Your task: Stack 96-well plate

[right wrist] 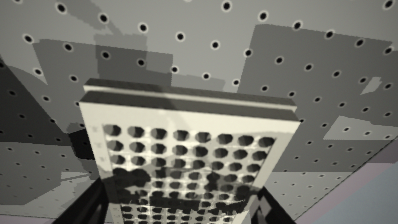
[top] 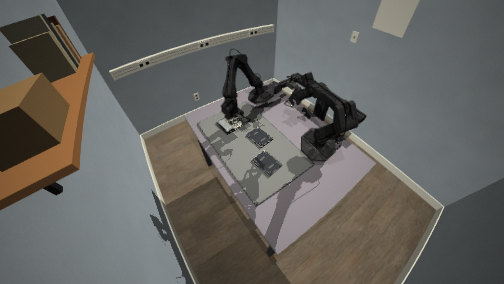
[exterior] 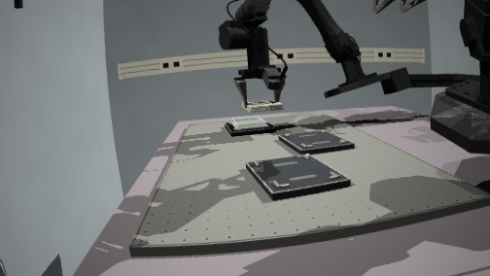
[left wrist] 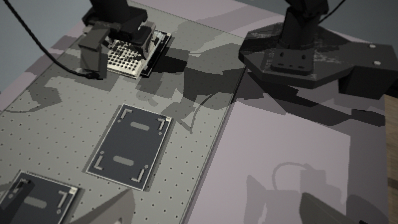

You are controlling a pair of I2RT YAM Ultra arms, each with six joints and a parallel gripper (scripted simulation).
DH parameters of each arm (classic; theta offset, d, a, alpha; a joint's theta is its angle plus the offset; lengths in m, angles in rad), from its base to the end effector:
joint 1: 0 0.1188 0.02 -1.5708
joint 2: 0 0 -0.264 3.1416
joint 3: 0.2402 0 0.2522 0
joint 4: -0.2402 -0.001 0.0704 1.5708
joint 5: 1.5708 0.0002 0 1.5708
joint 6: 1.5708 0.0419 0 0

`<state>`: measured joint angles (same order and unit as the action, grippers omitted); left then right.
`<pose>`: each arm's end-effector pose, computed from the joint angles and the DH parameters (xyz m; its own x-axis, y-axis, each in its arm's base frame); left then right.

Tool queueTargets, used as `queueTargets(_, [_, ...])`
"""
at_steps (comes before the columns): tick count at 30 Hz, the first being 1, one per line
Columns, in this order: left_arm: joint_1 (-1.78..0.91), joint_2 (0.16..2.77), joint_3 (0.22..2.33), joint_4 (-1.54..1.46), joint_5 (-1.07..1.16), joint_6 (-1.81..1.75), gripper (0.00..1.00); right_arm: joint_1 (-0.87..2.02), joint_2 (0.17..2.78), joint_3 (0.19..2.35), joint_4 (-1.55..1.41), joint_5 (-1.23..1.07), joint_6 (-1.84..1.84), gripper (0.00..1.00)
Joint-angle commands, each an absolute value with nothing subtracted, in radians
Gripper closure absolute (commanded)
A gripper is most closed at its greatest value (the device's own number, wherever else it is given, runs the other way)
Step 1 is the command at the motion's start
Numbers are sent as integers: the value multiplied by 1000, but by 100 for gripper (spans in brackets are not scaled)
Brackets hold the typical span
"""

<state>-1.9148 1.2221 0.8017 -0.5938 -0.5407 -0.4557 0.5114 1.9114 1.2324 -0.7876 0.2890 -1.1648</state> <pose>-0.0576 -0.2278 0.2313 -0.1384 0.7323 -0.6667 0.9331 0.3220 0.1599 0.3087 0.1607 0.1505 0.0647 -0.9735 0.2193 -0.9719 -0.1113 -0.2075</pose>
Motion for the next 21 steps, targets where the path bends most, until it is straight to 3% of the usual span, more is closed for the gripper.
queueTargets(1, [-1852, 1259, 776, -349, -493, -277, 0, 480, 1866, 1217, -802, 255, -1273, 21])
queueTargets(13, [-1342, 1427, 621, 153, -318, 66, 0, 294, 1827, 1273, -822, 238, -1384, 21])
queueTargets(21, [-1311, 1461, 593, 232, -267, 81, 0, 297, 1827, 1275, -825, 236, -1386, 21])
